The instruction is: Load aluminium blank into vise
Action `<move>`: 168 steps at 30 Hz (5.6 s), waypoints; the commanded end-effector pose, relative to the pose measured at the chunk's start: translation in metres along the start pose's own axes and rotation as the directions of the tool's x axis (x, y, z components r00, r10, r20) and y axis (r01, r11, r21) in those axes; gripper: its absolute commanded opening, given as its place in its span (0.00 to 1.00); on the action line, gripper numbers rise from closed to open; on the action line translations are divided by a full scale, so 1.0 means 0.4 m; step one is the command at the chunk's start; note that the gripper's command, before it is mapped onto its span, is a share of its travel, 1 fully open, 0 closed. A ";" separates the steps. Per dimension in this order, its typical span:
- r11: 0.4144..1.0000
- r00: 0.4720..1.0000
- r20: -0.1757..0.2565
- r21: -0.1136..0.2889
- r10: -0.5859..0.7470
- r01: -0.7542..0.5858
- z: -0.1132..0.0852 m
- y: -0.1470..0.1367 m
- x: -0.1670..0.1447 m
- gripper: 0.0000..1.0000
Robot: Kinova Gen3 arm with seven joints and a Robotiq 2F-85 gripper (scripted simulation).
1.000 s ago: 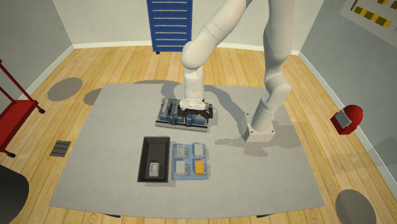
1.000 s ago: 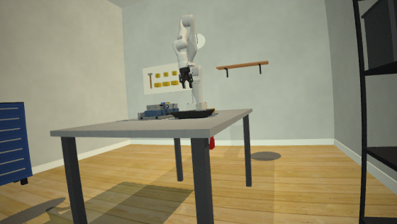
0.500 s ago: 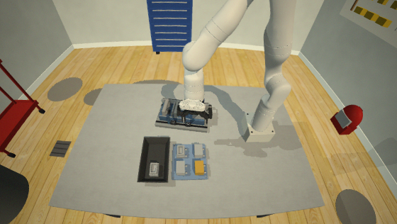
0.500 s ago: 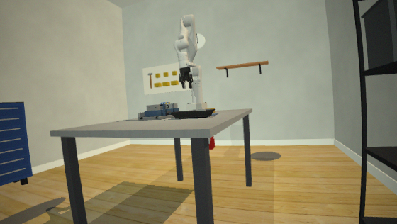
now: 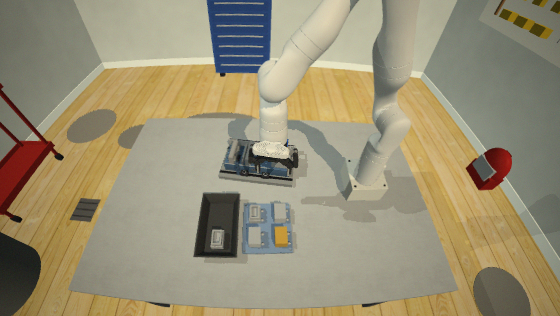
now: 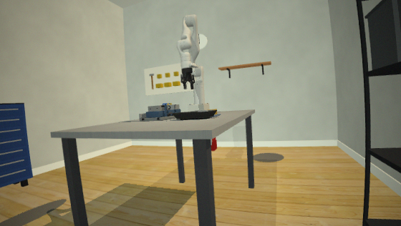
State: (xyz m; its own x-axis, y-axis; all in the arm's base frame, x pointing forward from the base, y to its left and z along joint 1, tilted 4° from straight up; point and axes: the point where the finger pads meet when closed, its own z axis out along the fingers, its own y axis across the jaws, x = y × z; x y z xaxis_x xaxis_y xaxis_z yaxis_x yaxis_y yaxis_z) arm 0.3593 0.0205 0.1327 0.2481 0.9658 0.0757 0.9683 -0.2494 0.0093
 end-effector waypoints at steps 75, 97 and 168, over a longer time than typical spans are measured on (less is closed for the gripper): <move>0.999 0.999 0.031 -0.036 -0.010 0.011 -0.002 0.016 0.004 0.00; 0.999 0.999 0.031 -0.036 -0.010 0.011 0.030 0.017 0.004 0.00; 0.999 0.999 0.031 -0.036 -0.010 0.011 0.171 0.021 0.005 0.00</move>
State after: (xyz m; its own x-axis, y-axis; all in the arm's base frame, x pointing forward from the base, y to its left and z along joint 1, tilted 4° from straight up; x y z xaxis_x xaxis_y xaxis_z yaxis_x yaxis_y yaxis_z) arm 0.3694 0.0251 0.0644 0.2391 0.9700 0.0445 0.9695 -0.2410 0.0447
